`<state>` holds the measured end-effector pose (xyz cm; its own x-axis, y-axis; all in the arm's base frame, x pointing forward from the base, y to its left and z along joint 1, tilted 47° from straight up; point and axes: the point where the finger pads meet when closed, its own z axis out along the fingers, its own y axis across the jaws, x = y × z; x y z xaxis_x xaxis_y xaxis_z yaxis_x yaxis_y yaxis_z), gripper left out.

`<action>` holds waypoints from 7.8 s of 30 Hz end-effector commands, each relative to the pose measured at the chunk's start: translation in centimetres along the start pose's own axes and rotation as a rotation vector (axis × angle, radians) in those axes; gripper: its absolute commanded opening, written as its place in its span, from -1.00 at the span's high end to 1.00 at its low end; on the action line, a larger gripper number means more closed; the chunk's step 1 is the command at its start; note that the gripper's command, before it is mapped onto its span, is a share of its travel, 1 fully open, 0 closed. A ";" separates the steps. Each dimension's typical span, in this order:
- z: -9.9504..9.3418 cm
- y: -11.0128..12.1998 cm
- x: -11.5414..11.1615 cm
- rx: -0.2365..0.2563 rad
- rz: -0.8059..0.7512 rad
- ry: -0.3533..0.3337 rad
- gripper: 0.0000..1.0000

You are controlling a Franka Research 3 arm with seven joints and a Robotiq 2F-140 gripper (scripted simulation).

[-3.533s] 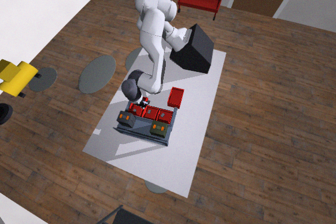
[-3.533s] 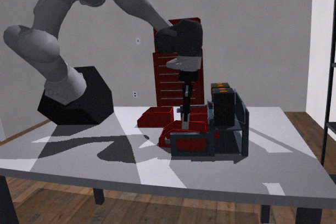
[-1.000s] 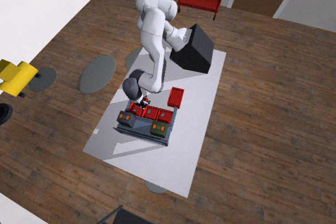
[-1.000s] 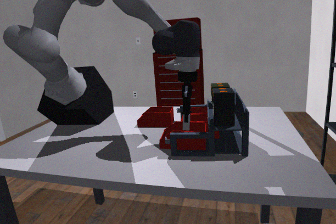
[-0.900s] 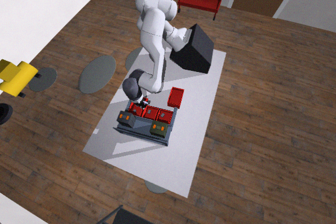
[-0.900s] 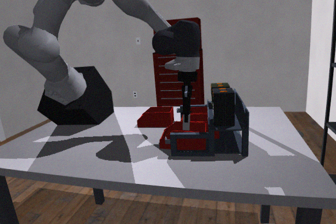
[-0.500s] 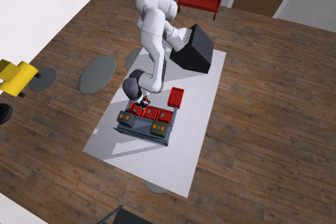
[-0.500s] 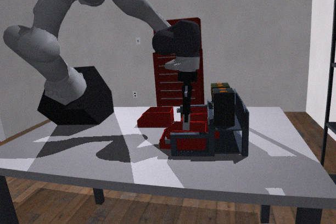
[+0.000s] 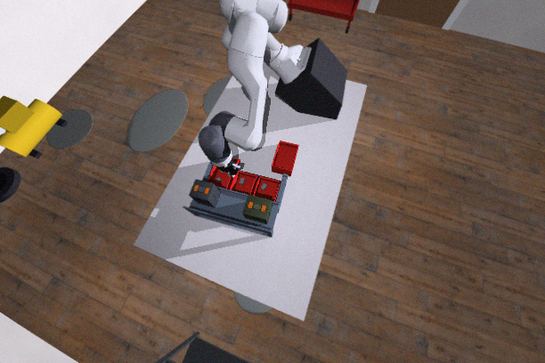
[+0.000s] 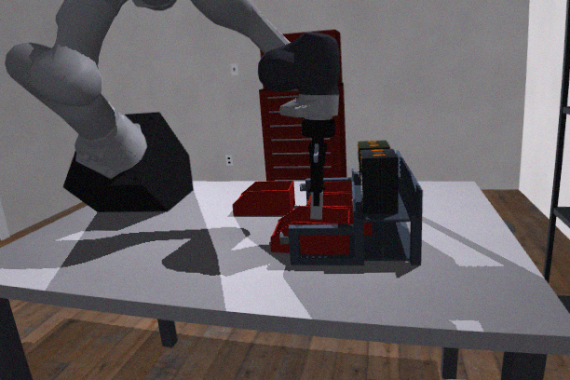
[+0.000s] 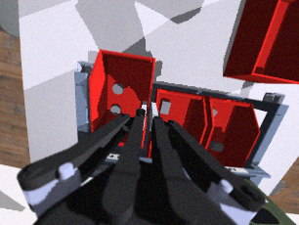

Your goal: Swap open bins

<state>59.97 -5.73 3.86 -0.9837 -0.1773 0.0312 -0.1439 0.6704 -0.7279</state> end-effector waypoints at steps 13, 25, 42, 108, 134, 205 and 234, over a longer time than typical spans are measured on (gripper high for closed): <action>-1.4 -0.1 0.2 -0.001 -0.001 0.002 0.88; -3.0 -0.1 0.3 -0.001 -0.001 0.002 0.88; -5.7 -0.1 0.5 -0.001 -0.001 0.002 0.88; -9.7 -0.1 0.8 -0.001 -0.001 0.002 1.00; -6.1 -5.4 12.8 -0.032 0.904 0.013 1.00; 1.5 -5.2 12.4 -0.055 1.564 -0.052 1.00; 4.9 -5.1 12.2 -0.055 1.564 -0.052 1.00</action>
<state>49.03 -14.85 4.67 -0.1424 0.6731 -0.7257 0.9751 0.2213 0.0139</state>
